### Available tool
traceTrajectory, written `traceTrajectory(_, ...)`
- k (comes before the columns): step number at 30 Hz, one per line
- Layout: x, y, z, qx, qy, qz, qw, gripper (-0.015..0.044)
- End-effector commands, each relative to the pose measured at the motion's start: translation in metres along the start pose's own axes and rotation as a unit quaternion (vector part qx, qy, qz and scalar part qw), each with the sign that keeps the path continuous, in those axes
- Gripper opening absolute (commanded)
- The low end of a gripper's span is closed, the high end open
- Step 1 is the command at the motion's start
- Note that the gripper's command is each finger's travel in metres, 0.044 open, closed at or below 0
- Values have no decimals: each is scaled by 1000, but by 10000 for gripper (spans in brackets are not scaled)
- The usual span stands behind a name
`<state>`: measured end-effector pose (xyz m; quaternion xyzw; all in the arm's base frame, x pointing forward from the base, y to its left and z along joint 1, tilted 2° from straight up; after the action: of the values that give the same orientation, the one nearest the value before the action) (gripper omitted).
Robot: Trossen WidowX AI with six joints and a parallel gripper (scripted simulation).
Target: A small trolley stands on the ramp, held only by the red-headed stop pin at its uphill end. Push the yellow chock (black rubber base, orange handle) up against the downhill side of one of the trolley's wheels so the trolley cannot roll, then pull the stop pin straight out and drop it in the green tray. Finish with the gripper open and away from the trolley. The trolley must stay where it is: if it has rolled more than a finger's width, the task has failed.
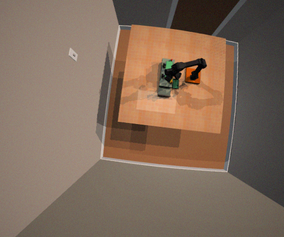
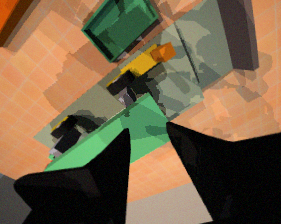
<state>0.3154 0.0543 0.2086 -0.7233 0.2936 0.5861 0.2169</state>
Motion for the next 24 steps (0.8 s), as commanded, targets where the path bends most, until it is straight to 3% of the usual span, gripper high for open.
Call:
traceTrajectory(1,-3,20,-24,98,12,13,995,190)
traceTrajectory(8,-5,66,-64,291,32,46,955,190)
traceTrajectory(16,-9,125,-97,490,60,81,866,190)
traceTrajectory(24,-8,131,-99,506,63,84,856,190)
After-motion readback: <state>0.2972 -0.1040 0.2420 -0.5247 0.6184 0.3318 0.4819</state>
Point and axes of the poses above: the point midway between the two fingers, 35 mm back from their tips, its own x axis out along the fingers, its own y axis across the jaws, z = x × y, the point moved 2 cm from there along -x, back along the fingers, and after that the axes turned 9 degrees about x, right-handed, at the moved point
